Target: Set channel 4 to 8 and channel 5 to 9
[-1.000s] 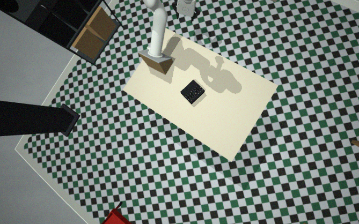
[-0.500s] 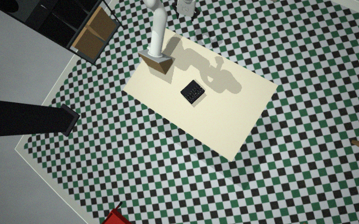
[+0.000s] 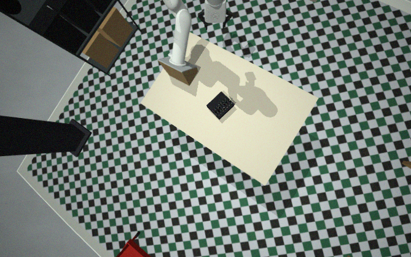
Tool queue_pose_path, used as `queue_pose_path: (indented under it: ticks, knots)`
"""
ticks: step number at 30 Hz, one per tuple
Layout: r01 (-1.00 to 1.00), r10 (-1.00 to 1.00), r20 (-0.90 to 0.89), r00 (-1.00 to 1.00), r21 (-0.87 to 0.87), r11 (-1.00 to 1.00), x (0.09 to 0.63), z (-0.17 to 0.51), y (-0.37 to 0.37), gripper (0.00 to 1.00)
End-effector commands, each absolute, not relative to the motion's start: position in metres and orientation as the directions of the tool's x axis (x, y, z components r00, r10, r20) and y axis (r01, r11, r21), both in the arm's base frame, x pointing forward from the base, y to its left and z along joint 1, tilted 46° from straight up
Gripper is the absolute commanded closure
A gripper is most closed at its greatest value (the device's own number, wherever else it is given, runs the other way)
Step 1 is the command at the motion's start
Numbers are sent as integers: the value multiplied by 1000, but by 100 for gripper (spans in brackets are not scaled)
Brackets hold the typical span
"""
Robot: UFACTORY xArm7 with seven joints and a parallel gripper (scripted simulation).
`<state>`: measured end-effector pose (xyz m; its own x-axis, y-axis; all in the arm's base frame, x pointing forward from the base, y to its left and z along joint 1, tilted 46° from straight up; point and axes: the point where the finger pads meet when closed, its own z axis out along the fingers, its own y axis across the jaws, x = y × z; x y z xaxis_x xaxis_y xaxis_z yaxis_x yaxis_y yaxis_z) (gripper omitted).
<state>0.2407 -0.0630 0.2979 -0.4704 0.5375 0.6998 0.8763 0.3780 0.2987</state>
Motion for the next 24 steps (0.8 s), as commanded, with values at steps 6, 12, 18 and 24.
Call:
queue_pose_path:
  ticks: [6,12,18,24]
  knots:
    - [710,425,569,-704,554,435,304,258,-99,0]
    - [656,400,520,-755,607,449,322,242,-107,0]
    - [541,350,415,-840,689,482,356,199,-119,0]
    - [483,323,363,-874,718,501,372,174,-122,0]
